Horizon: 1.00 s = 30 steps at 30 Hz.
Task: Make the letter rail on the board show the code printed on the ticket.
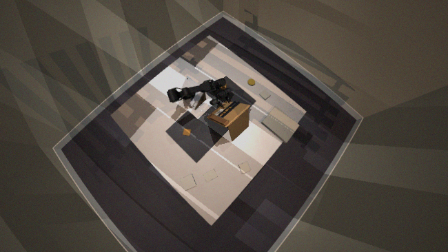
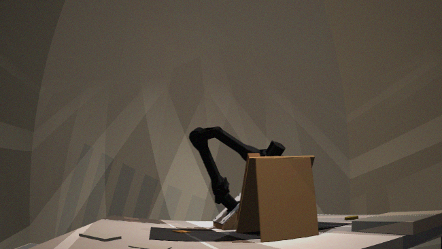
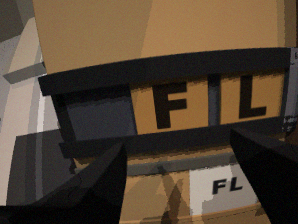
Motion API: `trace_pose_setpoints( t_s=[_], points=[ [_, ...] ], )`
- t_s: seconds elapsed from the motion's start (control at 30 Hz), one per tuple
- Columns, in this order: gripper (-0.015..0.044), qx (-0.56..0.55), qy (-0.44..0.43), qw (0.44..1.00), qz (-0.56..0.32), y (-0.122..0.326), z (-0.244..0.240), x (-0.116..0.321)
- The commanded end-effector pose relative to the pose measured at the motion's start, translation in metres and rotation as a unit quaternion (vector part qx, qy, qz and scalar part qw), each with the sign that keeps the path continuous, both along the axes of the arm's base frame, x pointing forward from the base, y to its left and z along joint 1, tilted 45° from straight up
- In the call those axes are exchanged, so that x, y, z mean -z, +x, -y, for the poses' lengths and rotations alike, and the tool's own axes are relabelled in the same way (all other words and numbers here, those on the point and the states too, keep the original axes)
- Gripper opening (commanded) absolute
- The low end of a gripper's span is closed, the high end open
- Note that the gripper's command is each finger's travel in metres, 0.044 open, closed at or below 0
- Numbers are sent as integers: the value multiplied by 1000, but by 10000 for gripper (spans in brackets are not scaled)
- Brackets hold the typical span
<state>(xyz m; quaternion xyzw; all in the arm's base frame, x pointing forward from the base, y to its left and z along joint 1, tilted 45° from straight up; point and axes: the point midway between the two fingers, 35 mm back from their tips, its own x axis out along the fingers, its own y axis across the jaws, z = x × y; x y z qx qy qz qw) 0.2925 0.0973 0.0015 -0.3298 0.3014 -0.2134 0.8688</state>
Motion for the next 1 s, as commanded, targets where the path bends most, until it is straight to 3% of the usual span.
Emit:
trace_pose_setpoints(
  t_s=[0.0,0.97],
  points=[
    [295,1,3,1000,5,0,-2,-2],
    [295,1,3,1000,5,-1,-6,-6]
  ],
)
